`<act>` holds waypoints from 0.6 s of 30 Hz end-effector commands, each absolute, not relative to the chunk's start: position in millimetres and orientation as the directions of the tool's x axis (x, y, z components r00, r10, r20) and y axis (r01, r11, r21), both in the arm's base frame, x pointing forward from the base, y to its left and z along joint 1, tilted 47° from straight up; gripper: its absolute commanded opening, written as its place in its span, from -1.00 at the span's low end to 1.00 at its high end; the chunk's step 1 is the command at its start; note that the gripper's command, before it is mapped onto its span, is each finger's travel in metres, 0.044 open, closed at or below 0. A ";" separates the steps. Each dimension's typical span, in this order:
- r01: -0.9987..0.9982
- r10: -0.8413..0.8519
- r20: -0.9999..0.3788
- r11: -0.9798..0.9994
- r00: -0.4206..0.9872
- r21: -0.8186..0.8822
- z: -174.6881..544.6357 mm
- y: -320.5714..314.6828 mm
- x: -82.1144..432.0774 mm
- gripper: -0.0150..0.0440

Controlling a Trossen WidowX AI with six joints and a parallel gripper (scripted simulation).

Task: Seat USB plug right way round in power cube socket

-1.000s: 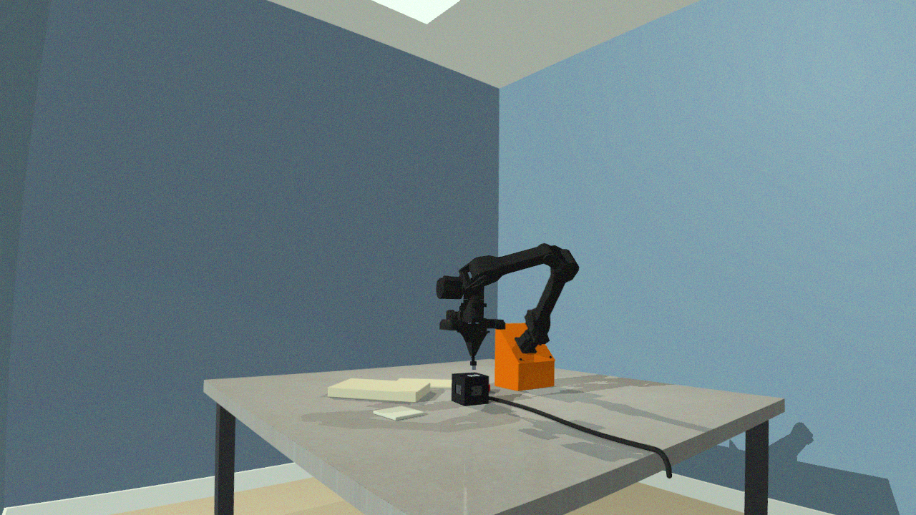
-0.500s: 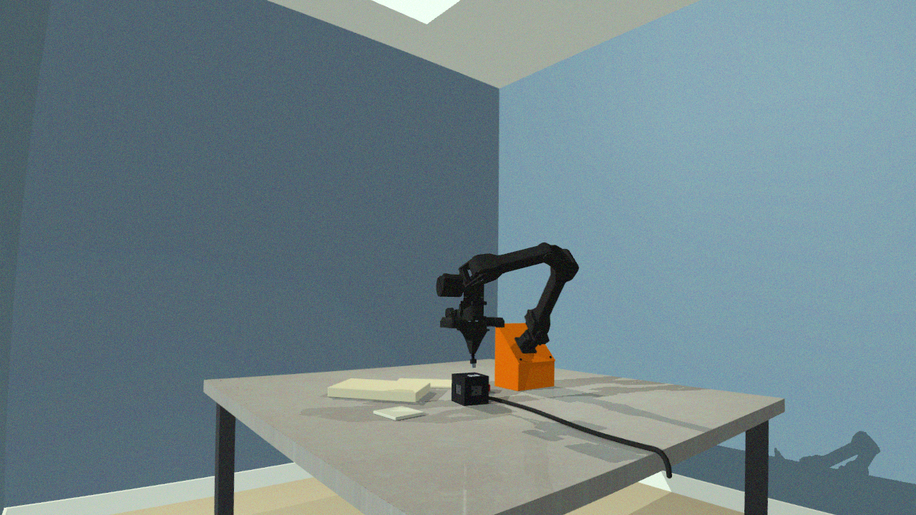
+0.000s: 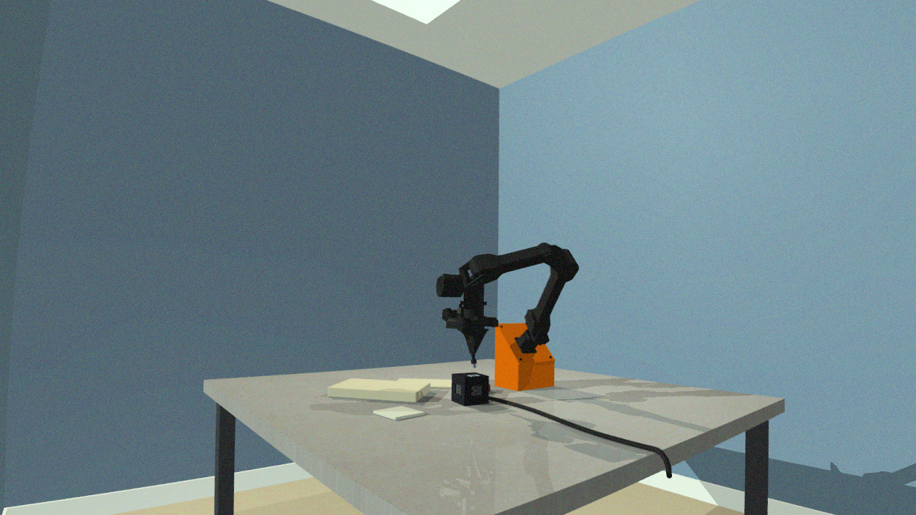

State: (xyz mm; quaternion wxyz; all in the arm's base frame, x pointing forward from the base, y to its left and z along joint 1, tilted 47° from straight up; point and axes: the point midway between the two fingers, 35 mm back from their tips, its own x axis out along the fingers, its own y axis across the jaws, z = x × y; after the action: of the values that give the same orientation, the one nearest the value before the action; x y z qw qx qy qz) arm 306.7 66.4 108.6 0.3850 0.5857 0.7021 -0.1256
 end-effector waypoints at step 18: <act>0.572 0.725 -0.688 0.571 -0.017 0.588 108.5 66.5 306.8 -0.49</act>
State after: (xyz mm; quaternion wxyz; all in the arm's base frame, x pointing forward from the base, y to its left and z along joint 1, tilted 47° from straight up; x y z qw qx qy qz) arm 306.7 66.4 108.6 0.5111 0.4796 0.7120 0.0418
